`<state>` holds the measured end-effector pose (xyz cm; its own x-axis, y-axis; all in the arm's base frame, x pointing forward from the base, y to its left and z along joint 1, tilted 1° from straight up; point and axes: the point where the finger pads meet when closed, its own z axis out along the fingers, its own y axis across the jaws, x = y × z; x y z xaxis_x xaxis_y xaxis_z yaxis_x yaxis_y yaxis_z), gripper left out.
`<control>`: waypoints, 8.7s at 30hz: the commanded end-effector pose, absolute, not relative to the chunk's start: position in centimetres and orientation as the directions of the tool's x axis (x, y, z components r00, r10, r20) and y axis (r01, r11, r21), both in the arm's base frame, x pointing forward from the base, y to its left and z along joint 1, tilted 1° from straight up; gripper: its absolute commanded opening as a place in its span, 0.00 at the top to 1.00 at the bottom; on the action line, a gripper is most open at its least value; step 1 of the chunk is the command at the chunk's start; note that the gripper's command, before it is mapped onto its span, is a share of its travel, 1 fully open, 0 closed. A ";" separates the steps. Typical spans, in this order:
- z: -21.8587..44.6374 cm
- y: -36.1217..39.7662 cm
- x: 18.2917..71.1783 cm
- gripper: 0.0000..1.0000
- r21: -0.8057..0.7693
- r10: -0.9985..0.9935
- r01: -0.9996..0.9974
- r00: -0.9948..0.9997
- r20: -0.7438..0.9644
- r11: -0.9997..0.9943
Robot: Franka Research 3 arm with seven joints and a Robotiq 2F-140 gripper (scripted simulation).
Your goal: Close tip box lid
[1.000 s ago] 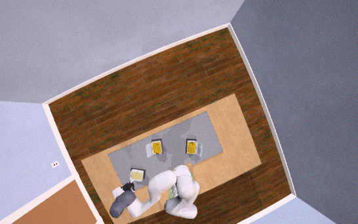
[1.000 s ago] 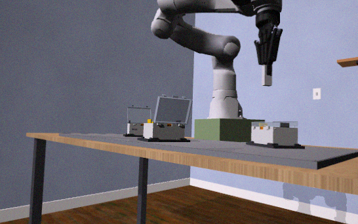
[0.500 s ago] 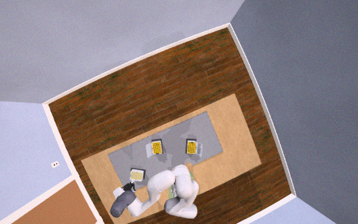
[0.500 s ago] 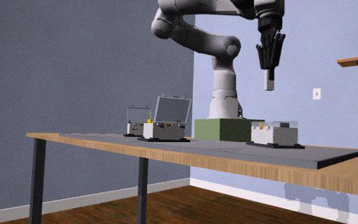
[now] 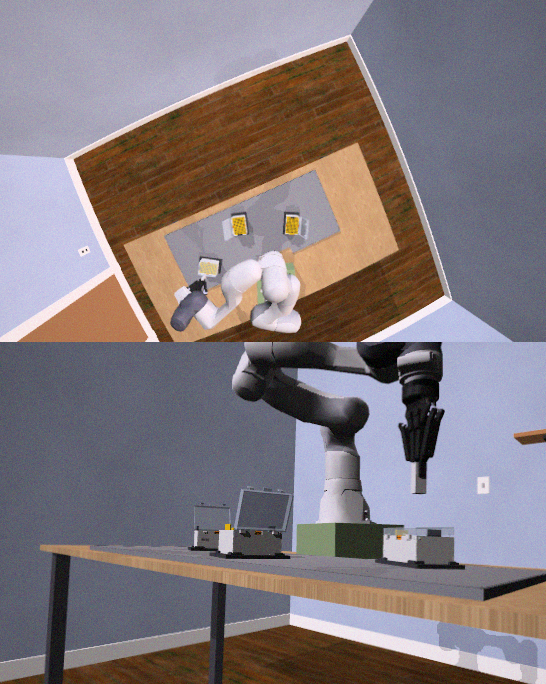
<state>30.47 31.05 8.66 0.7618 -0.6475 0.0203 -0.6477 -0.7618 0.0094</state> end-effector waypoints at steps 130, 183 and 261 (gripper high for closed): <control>0.9 33.0 28.8 1.00 -0.003 -0.668 -0.668 0.744 0.020 -0.745; 0.9 33.0 28.8 1.00 -0.003 -0.668 -0.668 0.744 0.020 -0.745; 6.3 33.1 28.7 1.00 -0.003 -0.668 -0.668 0.744 0.020 -0.745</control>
<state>28.72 33.12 6.20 0.7411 -0.6710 0.0217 -0.6711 -0.7414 -0.0054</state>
